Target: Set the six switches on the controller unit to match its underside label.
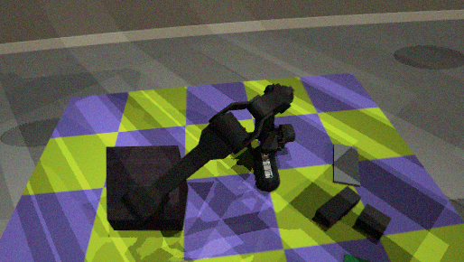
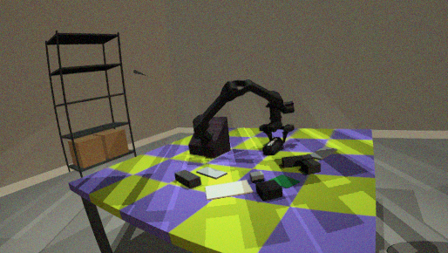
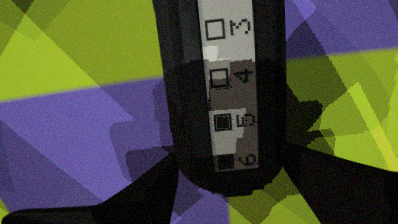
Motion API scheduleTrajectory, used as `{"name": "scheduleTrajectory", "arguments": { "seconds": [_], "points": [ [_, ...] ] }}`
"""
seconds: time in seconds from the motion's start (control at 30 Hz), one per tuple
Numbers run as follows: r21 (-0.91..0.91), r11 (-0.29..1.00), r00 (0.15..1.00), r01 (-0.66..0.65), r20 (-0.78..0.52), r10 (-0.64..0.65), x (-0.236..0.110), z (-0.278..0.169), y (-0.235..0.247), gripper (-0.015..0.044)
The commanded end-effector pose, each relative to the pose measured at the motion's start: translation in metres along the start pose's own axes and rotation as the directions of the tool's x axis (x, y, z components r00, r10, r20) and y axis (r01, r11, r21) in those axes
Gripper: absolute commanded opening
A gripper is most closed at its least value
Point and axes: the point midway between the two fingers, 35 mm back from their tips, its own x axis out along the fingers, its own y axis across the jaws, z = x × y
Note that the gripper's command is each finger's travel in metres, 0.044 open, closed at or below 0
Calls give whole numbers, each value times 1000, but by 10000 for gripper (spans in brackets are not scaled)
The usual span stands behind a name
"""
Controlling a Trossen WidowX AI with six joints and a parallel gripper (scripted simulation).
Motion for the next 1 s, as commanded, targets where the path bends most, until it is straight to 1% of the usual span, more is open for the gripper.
{"name": "scheduleTrajectory", "arguments": {
  "seconds": [0.0, 0.3, 0.57, 0.7, 0.97],
  "points": [
    [-5, 1000, 1000, -1, 10, 1, 6, 2, 0, 338],
    [-5, 1000, 1000, -1, 10, 1, 11, 1, 0, 338],
    [-2, 1000, 1000, 0, 3, 0, 9, -1, 0, 338],
    [-1, 1000, 1000, 1, 1, -1, 9, -1, 0, 440],
    [-1, 1000, 1000, 1, 1, -1, 9, -1, 0, 440]
  ]
}}
